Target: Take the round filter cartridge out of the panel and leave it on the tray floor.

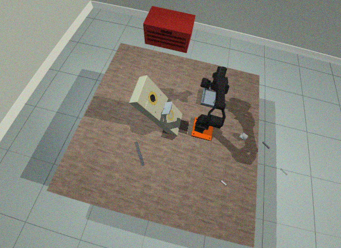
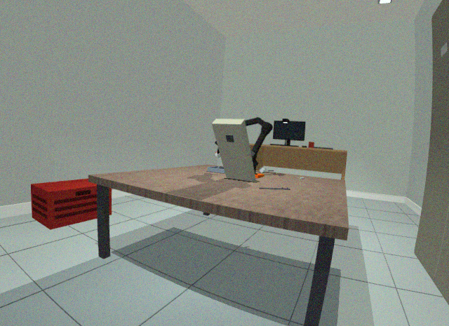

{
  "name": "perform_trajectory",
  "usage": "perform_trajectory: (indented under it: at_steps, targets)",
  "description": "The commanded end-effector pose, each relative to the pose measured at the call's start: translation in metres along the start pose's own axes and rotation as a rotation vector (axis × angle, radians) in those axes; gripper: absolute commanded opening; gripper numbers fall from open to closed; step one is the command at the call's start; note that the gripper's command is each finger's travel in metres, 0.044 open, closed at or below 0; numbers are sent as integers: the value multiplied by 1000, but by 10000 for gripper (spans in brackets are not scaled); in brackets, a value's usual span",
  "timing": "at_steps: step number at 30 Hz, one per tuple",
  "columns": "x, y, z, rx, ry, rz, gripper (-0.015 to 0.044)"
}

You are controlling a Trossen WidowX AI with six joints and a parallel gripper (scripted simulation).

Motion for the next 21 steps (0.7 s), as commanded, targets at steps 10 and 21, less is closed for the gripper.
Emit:
perform_trajectory:
  at_steps: [10, 21]
  targets:
    - [20, -27, -23, 57, -85, -10, 0]
    - [42, -67, -24, 57, -84, -10, 0]
Point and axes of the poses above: the point midway between the two fingers, 35 mm back from their tips, its own y axis back along the fingers, its own z axis across the jaws, x = y × z, the point moved 10 cm from there along y, back along the fingers, and after that the axes turned 2 degrees about -y, right-handed, at the moved point
